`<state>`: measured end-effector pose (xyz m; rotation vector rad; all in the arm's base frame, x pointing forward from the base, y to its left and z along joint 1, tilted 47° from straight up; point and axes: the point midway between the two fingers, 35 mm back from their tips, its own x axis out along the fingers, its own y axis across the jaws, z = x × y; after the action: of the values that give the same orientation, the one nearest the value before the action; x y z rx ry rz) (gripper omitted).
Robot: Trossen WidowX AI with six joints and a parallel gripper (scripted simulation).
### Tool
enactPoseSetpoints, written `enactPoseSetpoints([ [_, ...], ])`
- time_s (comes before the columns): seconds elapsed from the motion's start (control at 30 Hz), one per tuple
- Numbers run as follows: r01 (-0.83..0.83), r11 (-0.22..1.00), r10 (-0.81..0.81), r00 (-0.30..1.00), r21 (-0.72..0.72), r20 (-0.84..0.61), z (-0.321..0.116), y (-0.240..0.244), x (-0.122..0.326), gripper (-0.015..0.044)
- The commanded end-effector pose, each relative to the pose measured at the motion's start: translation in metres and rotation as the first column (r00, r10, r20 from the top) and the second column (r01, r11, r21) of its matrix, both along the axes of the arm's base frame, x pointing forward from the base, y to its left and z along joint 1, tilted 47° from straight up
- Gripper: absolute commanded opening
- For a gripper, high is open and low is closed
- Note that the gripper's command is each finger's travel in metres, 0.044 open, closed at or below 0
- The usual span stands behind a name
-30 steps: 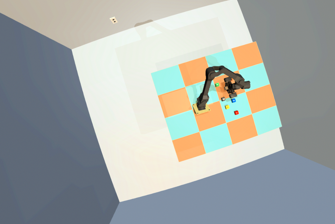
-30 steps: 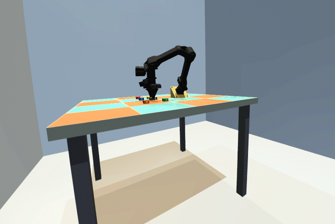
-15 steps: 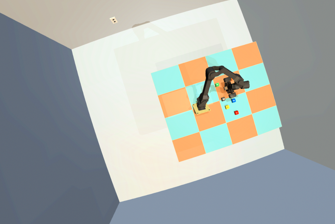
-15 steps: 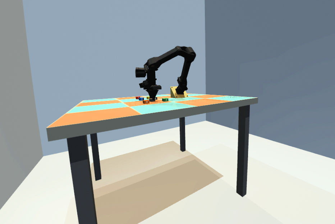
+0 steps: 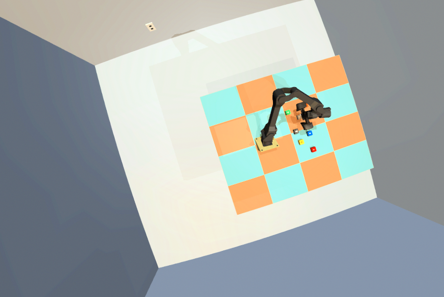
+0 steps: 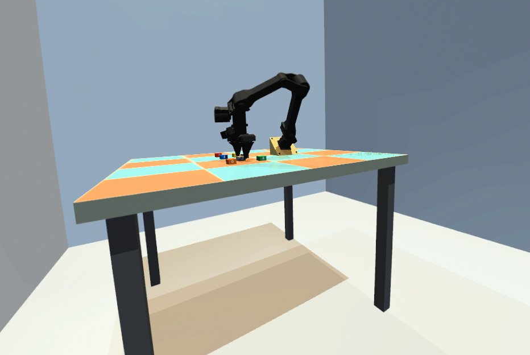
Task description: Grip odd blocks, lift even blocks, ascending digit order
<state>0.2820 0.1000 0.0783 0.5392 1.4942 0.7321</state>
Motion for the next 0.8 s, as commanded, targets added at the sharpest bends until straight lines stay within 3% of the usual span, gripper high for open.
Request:
enactPoseSetpoints([
  [0.0, 0.008, 1.000, -0.008, 1.000, -0.002, 0.007, 0.020, -0.022, 0.004, 0.0400],
  [0.13, 0.008, 1.000, -0.008, 1.000, -0.002, 0.007, 0.022, -0.024, 0.004, 0.0400],
  [0.37, 0.009, 1.000, -0.009, 1.000, -0.007, 0.005, 0.070, -0.077, 0.009, 0.0216],
  [0.5, 0.008, 1.000, -0.008, 1.000, -0.005, 0.005, 0.077, -0.083, 0.008, 0.0120],
  [0.77, 0.008, 1.000, -0.008, 1.000, -0.005, 0.005, 0.077, -0.083, 0.008, 0.0120],
])
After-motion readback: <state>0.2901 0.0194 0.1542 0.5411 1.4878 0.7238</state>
